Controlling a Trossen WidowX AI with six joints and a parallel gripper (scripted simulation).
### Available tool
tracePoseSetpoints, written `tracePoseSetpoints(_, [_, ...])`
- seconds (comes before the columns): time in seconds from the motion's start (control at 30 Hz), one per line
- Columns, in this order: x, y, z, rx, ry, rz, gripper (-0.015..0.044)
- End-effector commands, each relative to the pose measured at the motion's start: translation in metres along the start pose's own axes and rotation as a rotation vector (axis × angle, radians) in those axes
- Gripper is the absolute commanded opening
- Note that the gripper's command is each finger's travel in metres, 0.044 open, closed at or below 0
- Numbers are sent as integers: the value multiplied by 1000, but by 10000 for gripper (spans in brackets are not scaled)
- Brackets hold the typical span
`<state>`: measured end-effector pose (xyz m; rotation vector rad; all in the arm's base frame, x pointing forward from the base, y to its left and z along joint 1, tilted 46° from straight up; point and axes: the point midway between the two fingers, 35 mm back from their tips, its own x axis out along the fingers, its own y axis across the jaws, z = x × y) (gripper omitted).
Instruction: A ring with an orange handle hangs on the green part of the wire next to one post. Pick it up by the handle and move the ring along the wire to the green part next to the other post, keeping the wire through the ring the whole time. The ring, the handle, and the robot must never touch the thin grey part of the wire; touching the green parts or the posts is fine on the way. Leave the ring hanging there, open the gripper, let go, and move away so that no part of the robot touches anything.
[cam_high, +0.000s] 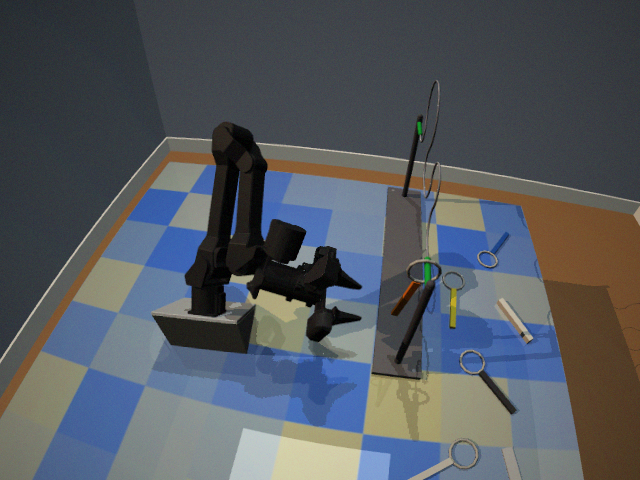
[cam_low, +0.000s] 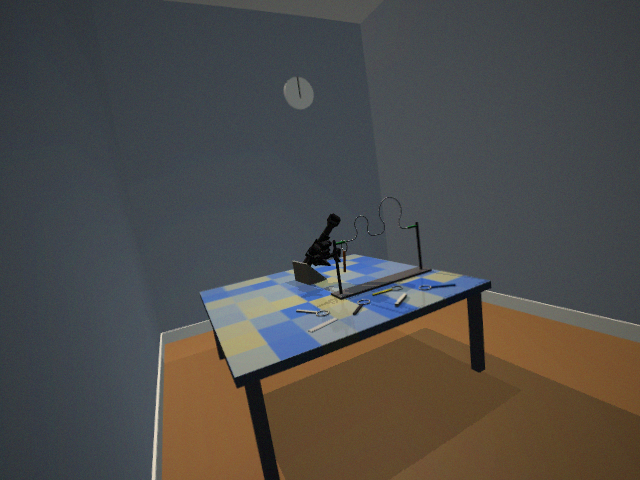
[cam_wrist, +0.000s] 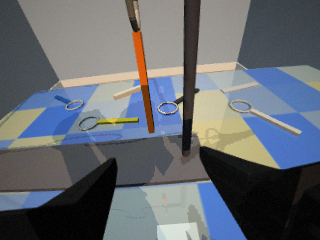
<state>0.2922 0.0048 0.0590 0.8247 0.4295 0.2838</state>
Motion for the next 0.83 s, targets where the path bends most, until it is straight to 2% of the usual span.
tracePoseSetpoints(0.0, [-5,3,-1,-9,1,9,423])
tracePoseSetpoints(0.03, [-5,3,-1,-9,1,9,440])
tracePoseSetpoints(0.8, [-5,3,-1,-9,1,9,440])
